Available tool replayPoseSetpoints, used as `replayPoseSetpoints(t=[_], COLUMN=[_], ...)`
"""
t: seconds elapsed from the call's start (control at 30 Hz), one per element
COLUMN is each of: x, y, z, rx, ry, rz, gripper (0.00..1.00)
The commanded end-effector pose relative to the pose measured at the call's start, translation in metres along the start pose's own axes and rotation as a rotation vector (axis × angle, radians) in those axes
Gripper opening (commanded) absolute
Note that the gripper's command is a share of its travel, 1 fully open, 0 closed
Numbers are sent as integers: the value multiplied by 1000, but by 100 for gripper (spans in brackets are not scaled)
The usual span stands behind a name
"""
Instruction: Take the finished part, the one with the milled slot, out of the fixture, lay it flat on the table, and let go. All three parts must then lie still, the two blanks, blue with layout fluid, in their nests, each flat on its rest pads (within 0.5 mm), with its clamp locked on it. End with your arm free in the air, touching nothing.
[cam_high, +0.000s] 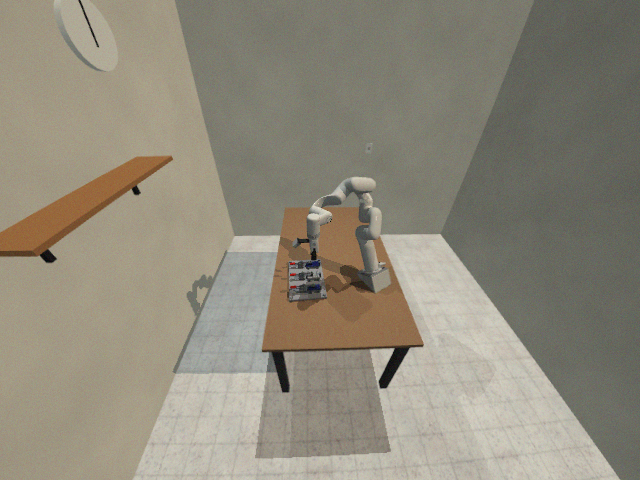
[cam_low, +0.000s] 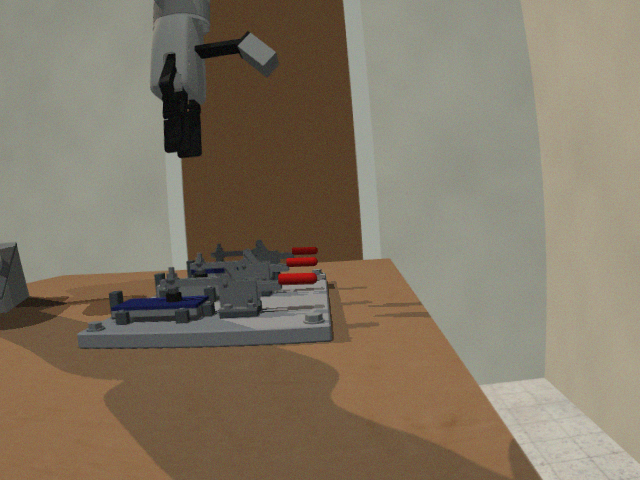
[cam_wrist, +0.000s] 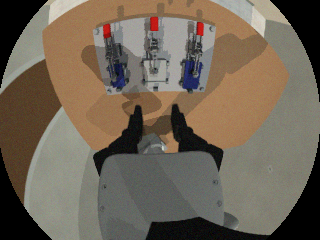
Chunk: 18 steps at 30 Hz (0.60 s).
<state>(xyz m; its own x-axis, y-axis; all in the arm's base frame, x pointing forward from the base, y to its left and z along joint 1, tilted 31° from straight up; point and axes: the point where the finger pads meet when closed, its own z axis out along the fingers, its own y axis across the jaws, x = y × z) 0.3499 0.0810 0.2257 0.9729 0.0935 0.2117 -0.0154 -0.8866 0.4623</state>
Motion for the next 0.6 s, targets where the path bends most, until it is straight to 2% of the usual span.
replayPoseSetpoints(t=[0.0,0.27,0.5,0.57], x=[1,1,1,1], y=[0,0,0,0], z=[-1,1,24,24], rx=[2,2,2,2], ry=[3,3,3,3], rz=[1,1,1,1], gripper=[47,47,47,47])
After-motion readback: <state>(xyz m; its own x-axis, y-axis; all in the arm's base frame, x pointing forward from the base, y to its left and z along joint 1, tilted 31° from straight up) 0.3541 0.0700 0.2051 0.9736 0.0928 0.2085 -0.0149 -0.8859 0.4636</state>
